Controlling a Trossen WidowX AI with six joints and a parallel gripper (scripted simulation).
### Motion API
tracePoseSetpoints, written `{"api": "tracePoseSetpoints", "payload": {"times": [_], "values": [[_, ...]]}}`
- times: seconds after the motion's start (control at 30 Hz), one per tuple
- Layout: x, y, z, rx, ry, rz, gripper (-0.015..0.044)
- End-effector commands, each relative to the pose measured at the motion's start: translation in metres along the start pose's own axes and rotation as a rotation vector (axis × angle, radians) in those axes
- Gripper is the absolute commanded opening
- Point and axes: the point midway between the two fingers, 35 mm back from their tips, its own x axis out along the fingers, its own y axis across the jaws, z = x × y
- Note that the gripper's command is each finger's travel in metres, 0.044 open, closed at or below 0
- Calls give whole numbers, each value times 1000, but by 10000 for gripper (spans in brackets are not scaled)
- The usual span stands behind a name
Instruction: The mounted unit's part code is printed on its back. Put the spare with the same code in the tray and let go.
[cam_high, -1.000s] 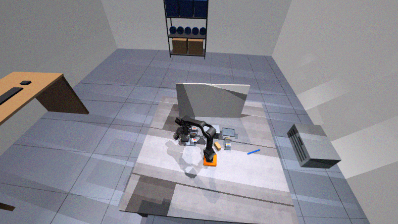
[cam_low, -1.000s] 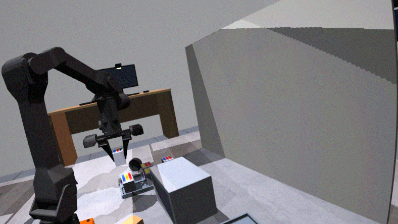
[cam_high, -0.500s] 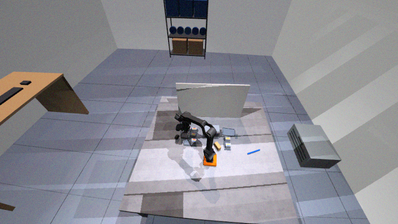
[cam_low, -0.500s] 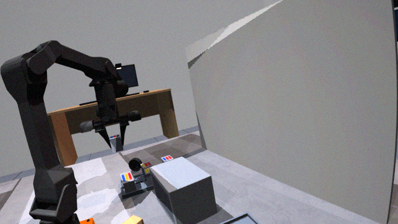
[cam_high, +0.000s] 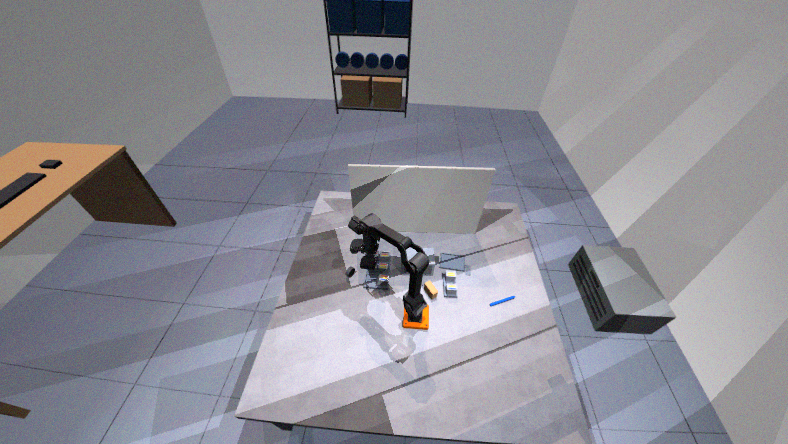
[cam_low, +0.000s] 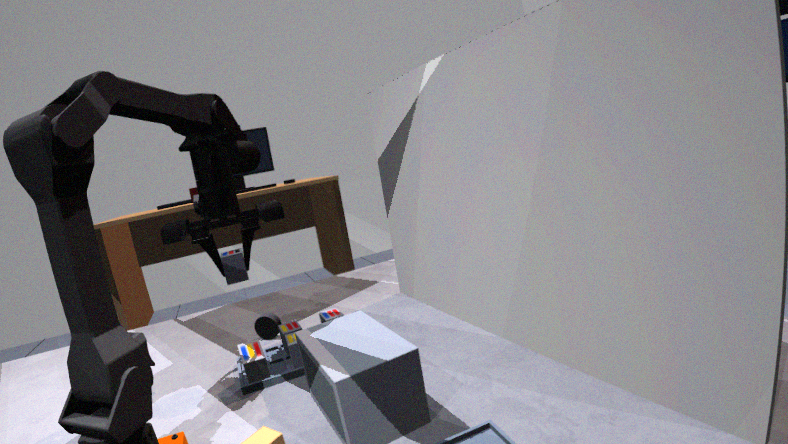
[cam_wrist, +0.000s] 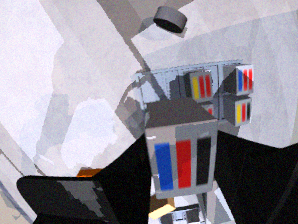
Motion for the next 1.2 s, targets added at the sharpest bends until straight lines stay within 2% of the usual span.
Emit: {"api": "tracePoseSetpoints", "payload": {"times": [0.0,0.67,1.17], "values": [[-3,-21,-9,1,0,-18,0],[-7,-96,-66,33,0,-17,0],[-10,-141,-134,61,8,-21,0]]}}
